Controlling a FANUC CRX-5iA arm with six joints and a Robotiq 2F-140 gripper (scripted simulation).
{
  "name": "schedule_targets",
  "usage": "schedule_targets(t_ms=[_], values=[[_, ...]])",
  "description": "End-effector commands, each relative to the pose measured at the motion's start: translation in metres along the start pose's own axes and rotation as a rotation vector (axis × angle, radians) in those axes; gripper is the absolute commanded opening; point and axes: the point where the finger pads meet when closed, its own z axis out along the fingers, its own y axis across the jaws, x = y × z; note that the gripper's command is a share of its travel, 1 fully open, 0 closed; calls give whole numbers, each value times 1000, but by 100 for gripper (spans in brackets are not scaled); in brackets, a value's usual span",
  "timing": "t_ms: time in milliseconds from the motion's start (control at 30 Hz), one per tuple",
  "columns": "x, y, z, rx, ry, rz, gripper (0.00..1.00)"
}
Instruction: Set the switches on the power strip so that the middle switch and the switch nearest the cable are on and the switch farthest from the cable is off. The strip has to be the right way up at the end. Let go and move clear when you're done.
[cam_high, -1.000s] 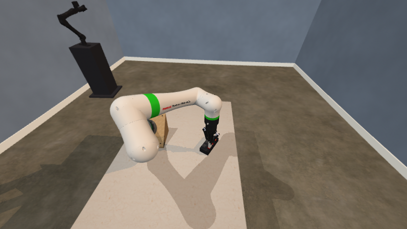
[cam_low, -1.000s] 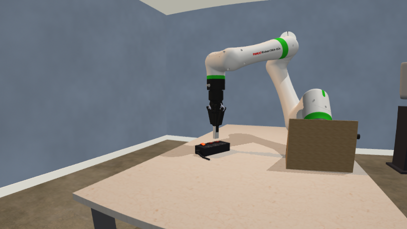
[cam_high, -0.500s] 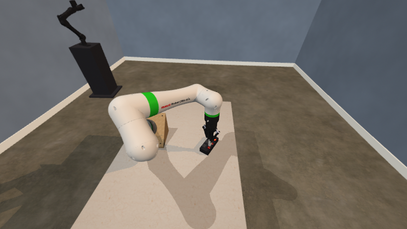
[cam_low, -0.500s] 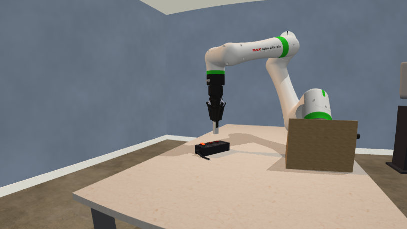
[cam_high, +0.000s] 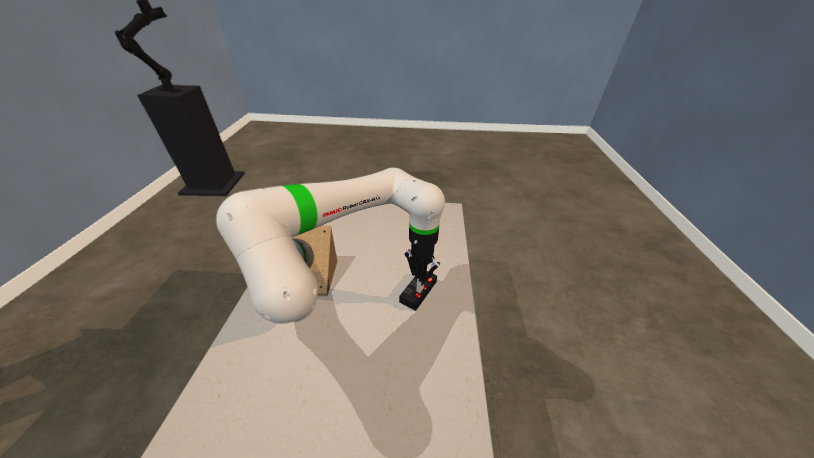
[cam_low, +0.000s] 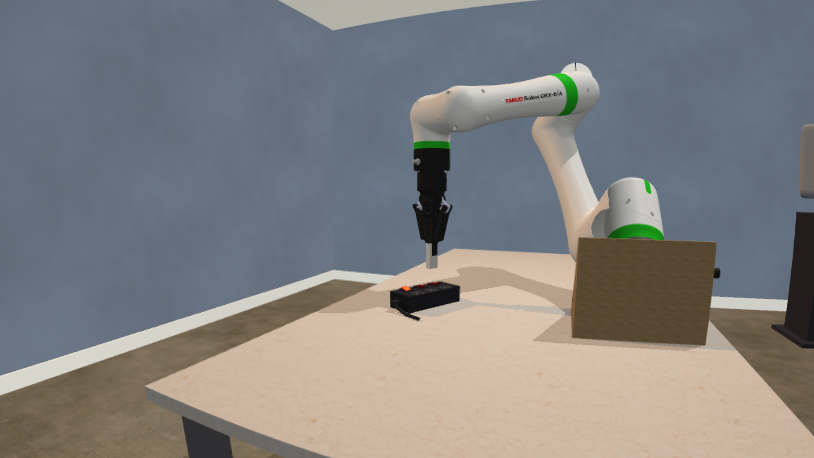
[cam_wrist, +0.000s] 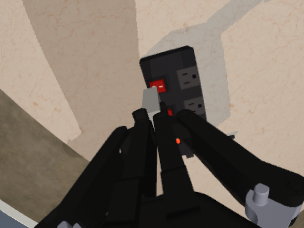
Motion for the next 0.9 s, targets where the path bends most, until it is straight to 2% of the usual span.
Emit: schedule_targets(t_ms=[0, 200, 867], values=[[-4, 1, -1, 0, 0, 0, 0], [-44, 18, -13, 1, 1, 0, 0], [-45, 18, -13, 1, 1, 0, 0]])
